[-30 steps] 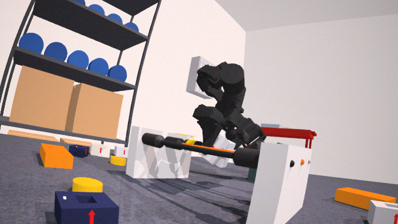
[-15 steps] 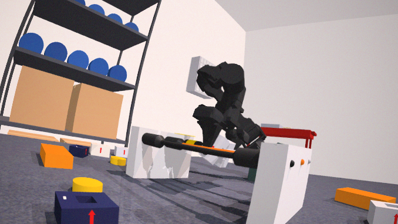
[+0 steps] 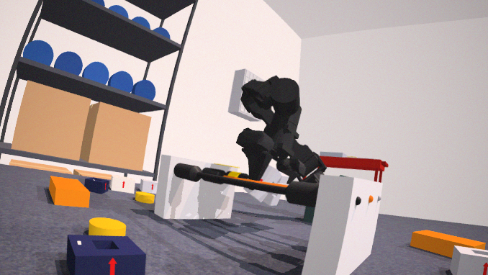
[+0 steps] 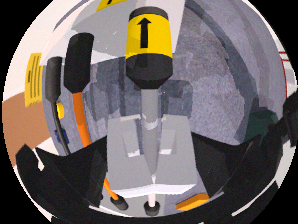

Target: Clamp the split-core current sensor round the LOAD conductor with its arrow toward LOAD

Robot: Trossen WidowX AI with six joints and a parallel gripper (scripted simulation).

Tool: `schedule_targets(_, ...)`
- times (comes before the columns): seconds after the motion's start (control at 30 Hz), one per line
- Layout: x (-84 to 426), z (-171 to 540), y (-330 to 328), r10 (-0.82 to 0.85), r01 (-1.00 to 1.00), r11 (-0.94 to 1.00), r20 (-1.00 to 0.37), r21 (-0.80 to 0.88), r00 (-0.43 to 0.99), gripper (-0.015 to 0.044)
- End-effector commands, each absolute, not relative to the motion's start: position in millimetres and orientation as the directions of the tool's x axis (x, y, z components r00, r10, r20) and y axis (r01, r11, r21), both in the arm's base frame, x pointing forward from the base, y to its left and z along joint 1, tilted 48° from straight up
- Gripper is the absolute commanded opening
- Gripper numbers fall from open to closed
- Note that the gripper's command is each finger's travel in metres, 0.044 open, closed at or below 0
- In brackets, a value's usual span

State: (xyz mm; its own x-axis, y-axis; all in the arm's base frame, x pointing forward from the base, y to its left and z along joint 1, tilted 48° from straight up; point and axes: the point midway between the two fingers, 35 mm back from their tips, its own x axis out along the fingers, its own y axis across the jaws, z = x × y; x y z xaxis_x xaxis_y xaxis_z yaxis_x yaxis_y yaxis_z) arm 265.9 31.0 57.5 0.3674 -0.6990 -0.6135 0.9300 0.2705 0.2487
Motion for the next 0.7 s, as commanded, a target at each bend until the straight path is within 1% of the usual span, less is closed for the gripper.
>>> schedule_targets(0.0,264.7,59.1,34.4,-0.685,0.915,0.296,-0.607,0.272,0.402,0.0440)
schedule_targets(0.07,260.3,63.4,43.8,-0.641,0.868,0.365,-0.585,0.337,0.497,0.0440)
schedule_targets(0.13,256.7,66.5,49.8,-0.607,0.830,0.407,-0.566,0.382,0.558,0.0440)
schedule_targets(0.47,263.3,58.7,43.7,-0.605,0.830,0.407,-0.567,0.382,0.558,0.0440)
schedule_targets(0.67,268.4,52.0,40.2,-0.580,0.803,0.434,-0.555,0.408,0.596,0.0440)
